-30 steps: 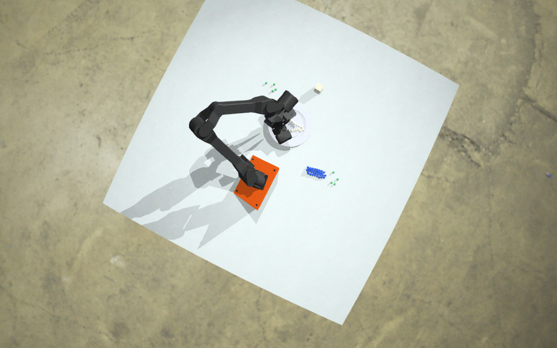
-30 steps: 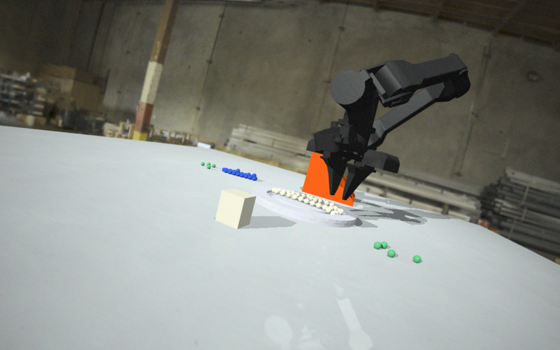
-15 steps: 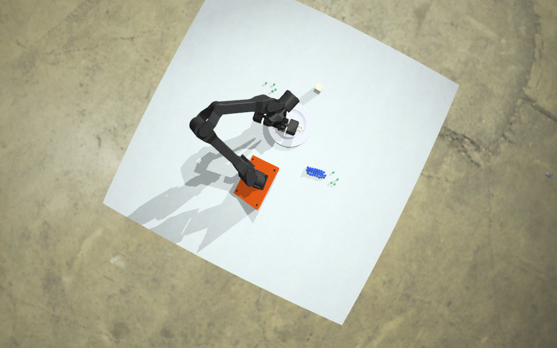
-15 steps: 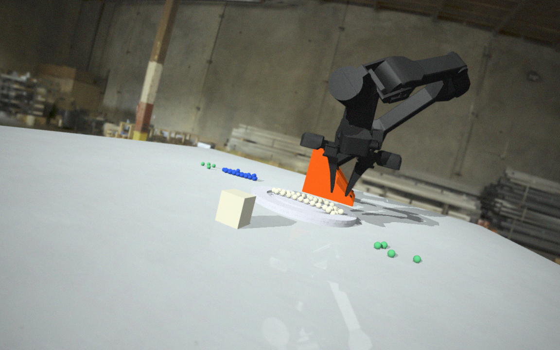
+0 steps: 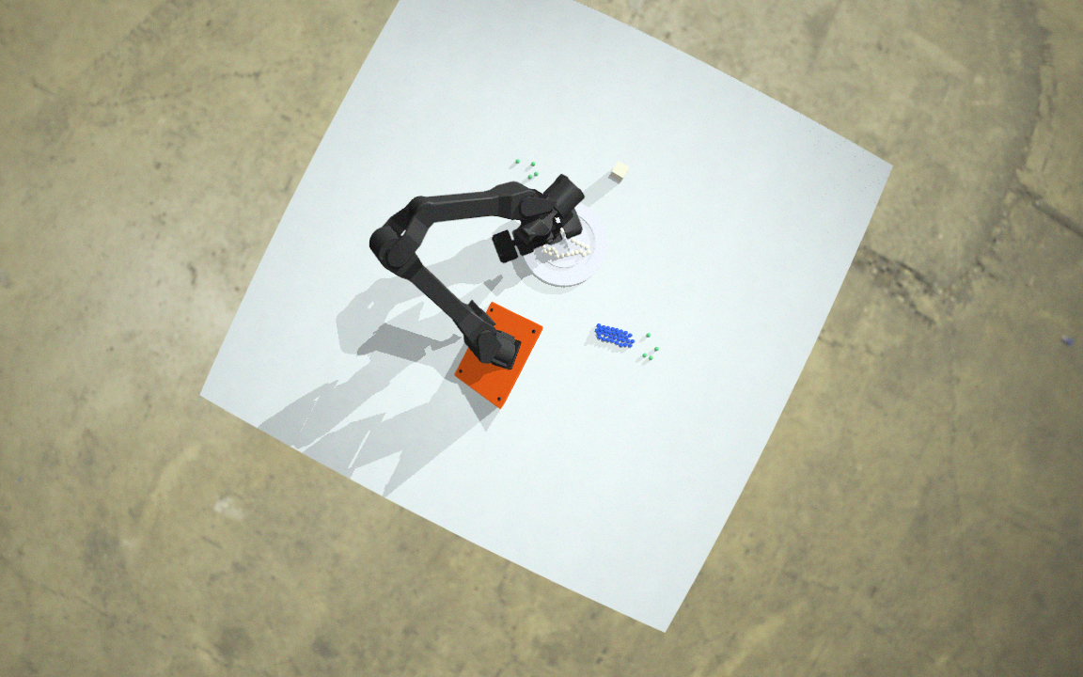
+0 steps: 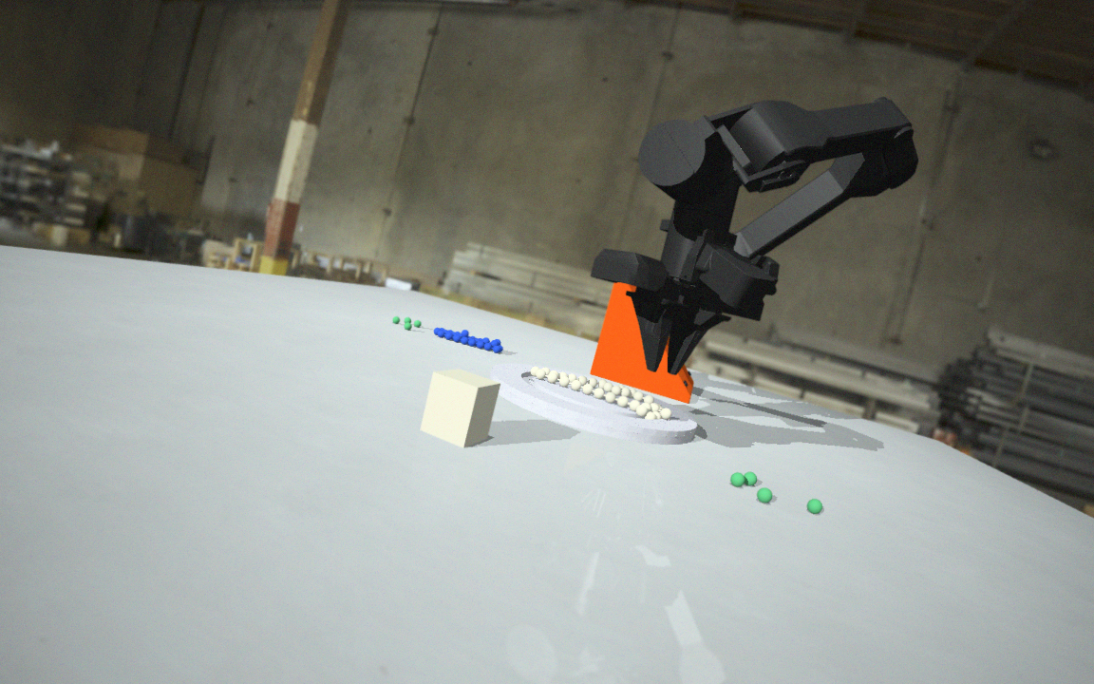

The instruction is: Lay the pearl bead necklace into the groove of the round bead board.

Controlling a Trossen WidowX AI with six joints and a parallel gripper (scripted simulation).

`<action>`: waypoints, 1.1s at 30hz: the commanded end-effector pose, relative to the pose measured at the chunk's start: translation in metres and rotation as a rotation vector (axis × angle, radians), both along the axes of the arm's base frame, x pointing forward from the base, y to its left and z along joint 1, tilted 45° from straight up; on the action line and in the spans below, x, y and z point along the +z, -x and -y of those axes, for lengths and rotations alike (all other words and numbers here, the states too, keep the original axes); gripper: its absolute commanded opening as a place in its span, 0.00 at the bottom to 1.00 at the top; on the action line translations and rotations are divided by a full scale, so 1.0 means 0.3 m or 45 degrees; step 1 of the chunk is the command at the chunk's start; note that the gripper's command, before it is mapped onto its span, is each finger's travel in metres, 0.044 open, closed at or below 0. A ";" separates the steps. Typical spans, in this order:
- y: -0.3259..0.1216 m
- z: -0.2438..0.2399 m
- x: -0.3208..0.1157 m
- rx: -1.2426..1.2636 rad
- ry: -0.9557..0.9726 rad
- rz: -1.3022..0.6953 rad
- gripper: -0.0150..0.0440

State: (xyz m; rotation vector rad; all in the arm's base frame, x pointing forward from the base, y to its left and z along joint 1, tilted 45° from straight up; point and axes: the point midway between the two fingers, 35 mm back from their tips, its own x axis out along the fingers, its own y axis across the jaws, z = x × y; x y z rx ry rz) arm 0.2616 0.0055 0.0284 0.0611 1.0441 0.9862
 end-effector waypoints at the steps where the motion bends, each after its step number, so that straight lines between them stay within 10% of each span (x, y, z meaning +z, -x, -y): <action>1: -0.010 0.029 0.009 0.256 0.072 0.274 0.46; 33: -0.027 -0.032 -0.054 0.253 0.072 0.276 0.46</action>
